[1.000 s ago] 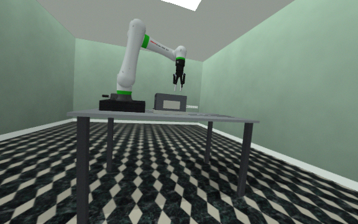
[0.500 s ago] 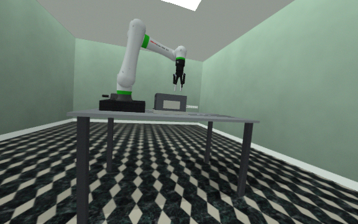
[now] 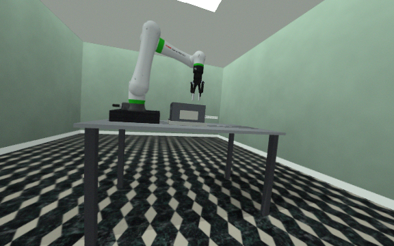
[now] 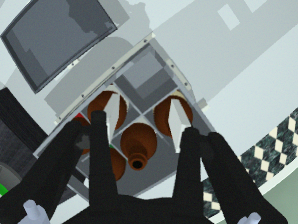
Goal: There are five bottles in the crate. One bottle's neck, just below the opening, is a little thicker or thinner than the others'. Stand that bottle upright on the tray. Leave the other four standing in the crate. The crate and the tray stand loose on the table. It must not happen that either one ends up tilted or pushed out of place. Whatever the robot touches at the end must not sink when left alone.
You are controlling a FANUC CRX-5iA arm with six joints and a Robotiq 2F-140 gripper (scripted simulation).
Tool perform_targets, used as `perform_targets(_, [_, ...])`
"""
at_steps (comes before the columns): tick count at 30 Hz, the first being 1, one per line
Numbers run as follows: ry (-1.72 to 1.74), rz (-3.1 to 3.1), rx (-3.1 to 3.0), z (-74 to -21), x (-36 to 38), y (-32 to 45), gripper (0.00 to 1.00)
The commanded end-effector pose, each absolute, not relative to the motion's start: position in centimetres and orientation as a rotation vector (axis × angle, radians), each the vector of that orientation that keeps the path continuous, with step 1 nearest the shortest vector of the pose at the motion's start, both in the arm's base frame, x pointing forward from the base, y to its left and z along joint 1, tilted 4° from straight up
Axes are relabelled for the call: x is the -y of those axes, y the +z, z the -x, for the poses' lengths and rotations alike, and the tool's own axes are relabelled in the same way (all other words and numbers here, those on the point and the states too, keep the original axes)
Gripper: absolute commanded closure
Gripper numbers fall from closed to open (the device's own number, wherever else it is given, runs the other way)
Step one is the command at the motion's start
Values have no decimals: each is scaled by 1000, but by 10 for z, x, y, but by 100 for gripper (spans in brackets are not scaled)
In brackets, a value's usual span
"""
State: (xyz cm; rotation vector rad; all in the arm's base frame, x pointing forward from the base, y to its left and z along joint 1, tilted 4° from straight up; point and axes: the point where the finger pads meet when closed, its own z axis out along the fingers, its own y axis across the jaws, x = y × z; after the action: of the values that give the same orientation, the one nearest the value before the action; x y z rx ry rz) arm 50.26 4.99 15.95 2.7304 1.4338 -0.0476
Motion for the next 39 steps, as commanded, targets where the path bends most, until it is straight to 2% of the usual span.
perform_targets(1, [-45,-2730,-1434,-503,-50,158,56])
perform_targets(39, [-45,-2730,-1434,-503,-47,123,56])
